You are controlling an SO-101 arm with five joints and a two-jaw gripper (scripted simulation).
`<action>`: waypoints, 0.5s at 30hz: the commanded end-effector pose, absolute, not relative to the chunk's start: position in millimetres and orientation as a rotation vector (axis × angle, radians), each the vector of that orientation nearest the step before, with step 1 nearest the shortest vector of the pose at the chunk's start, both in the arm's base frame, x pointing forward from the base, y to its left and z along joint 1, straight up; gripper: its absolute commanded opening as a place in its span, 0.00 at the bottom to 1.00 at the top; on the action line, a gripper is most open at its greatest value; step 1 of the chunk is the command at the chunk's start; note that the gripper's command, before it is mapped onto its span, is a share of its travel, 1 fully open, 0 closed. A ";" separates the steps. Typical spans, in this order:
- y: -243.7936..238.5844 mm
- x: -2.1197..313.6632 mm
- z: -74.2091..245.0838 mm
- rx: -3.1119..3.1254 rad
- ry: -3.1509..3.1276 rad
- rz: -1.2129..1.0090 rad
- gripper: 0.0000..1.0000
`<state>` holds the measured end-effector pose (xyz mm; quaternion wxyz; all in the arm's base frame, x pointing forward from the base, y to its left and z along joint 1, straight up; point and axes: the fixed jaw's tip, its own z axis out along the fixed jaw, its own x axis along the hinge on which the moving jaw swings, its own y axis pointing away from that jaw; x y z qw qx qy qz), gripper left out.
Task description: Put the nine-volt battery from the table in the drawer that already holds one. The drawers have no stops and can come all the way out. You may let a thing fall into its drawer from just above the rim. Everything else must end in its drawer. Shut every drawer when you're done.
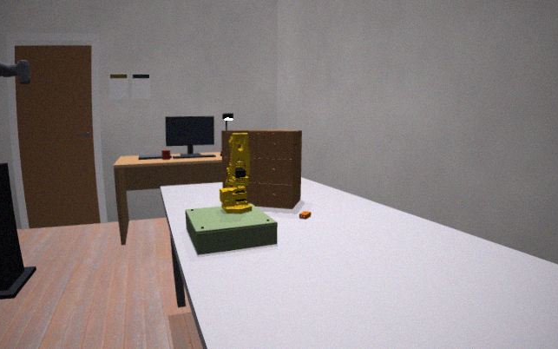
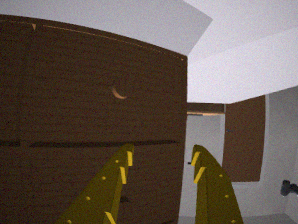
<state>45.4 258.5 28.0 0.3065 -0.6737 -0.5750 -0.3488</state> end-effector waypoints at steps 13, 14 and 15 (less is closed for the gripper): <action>238.1 39.4 41.4 -1.876 -1.595 -0.808 0.21; 236.4 39.1 42.4 -1.882 -1.600 -0.801 0.21; 234.6 38.8 43.3 -1.888 -1.605 -0.794 0.21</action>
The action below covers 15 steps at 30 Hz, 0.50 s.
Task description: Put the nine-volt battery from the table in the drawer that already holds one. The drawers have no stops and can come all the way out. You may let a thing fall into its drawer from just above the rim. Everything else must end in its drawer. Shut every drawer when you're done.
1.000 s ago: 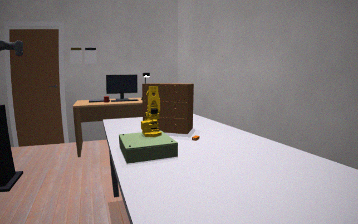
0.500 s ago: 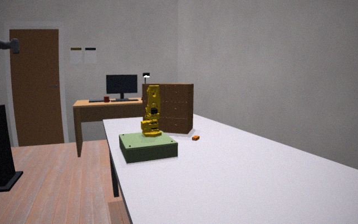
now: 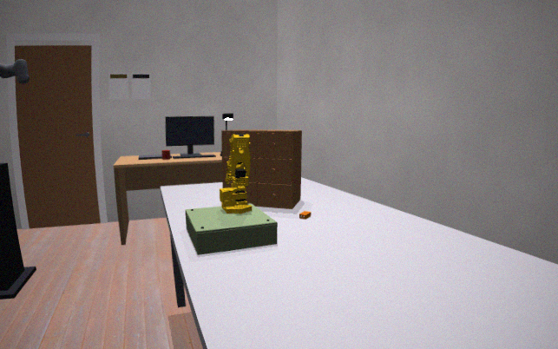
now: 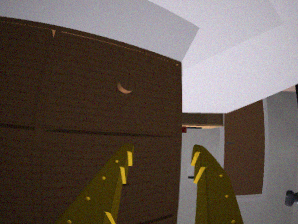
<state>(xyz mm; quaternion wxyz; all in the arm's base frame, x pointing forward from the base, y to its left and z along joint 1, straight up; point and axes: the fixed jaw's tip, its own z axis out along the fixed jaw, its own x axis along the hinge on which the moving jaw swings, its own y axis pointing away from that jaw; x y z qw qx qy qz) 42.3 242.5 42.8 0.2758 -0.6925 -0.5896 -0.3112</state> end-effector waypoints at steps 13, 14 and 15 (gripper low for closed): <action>209.5 34.8 53.2 -1.959 -1.662 -0.708 0.21; 209.5 34.8 53.2 -1.959 -1.662 -0.708 0.21; 207.2 34.5 53.9 -1.965 -1.667 -0.701 0.21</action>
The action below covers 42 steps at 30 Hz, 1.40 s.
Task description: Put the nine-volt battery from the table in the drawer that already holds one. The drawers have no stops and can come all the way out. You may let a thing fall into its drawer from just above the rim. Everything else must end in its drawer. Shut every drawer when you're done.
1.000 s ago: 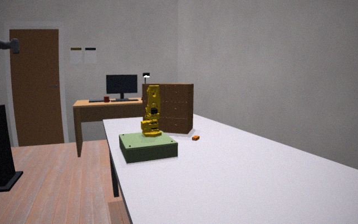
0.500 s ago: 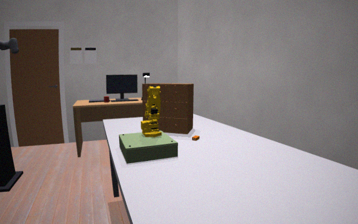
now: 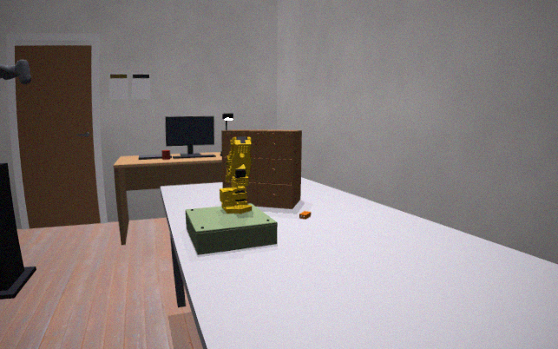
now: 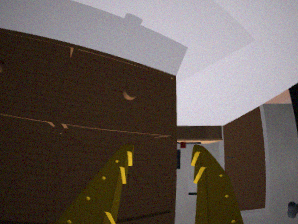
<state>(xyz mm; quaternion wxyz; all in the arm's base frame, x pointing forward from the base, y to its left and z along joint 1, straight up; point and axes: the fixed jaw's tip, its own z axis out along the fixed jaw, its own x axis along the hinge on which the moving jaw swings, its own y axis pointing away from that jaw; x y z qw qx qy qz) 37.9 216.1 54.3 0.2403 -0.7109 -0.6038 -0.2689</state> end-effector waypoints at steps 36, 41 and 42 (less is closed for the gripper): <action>147.7 26.0 61.9 -2.090 -1.766 -0.536 0.21; 147.7 26.0 61.9 -2.090 -1.766 -0.536 0.21; 147.7 26.0 61.9 -2.090 -1.766 -0.536 0.21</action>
